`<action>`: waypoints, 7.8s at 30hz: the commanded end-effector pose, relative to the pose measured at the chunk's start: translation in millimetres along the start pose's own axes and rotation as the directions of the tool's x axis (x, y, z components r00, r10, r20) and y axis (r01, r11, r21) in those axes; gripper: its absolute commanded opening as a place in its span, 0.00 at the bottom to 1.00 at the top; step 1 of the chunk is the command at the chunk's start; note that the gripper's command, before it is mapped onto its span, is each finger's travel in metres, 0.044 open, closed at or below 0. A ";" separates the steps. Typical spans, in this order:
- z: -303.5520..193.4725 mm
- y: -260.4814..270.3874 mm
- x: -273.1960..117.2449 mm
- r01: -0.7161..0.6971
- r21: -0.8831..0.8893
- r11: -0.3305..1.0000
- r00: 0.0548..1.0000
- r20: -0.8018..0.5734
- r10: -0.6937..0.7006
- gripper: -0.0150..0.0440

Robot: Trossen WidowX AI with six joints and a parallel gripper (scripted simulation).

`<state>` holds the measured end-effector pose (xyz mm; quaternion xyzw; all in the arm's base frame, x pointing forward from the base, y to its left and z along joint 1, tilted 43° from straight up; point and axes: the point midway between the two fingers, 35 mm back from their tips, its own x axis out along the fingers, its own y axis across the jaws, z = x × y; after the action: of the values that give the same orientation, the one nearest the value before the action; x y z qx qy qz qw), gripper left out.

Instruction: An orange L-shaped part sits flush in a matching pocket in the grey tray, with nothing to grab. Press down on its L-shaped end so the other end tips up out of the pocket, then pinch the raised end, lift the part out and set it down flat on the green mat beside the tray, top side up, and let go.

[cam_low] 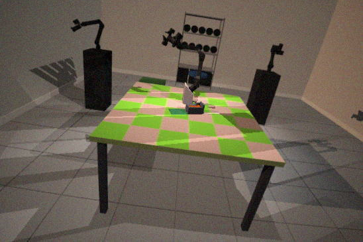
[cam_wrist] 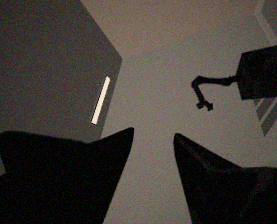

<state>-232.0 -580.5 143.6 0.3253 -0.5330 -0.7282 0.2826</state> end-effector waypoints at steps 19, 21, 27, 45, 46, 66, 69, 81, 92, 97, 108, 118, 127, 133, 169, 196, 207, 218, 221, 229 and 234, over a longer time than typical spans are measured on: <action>-275.6 -87.1 -410.1 -0.736 -0.567 0.369 0.263 -0.742 -0.617 0.56; -272.0 -100.2 -458.3 -0.833 -0.464 0.301 0.155 -0.719 -0.678 0.56; -223.7 -138.7 -594.3 -0.983 -0.037 0.182 -0.135 -0.532 -0.836 0.56; 23.6 -184.7 -765.0 -0.430 0.799 0.420 -0.352 0.280 -0.893 0.56; 23.6 -184.7 -765.0 -0.430 0.799 0.420 -0.352 0.280 -0.893 0.56; 46.4 -256.8 -794.0 -0.429 0.799 0.422 -0.355 0.281 -0.892 0.56; 47.6 -261.1 -795.8 -0.429 0.799 0.422 -0.354 0.281 -0.892 0.56; 53.4 -277.9 -802.4 -0.428 0.799 0.423 -0.355 0.281 -0.891 0.56; 55.4 -282.6 -804.2 -0.428 0.798 0.424 -0.356 0.282 -0.891 0.56; 55.4 -282.6 -804.2 -0.428 0.798 0.424 -0.356 0.282 -0.891 0.56; 55.4 -278.9 -805.8 -0.420 0.803 0.423 -0.362 0.280 -0.889 0.56; 54.1 -256.4 -800.9 -0.430 0.800 0.418 -0.353 0.278 -0.894 0.56; 23.6 -184.7 -765.0 -0.430 0.799 0.420 -0.352 0.280 -0.893 0.56; 21.3 -186.3 -767.9 -0.437 0.796 0.419 -0.364 0.269 -0.892 0.56; -36.7 -211.1 -745.0 -0.892 -0.389 0.231 -0.352 0.275 -0.895 0.73; -31.6 -254.7 -757.4 -0.831 -0.531 0.163 -0.352 0.276 -0.894 0.73; -26.6 -270.7 -763.8 -0.831 -0.531 0.163 -0.352 0.277 -0.894 0.73; -20.8 -285.1 -769.3 -0.831 -0.531 0.164 -0.354 0.278 -0.893 0.73; -23.5 -282.0 -768.9 -0.834 -0.525 0.171 -0.353 0.269 -0.896 0.64; -23.5 -282.0 -768.9 -0.834 -0.525 0.171 -0.353 0.269 -0.896 0.48; -23.5 -282.0 -768.9 -0.834 -0.525 0.171 -0.353 0.269 -0.896 0.43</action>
<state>251.3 65.4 0.2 0.5763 0.7004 -0.1780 0.3816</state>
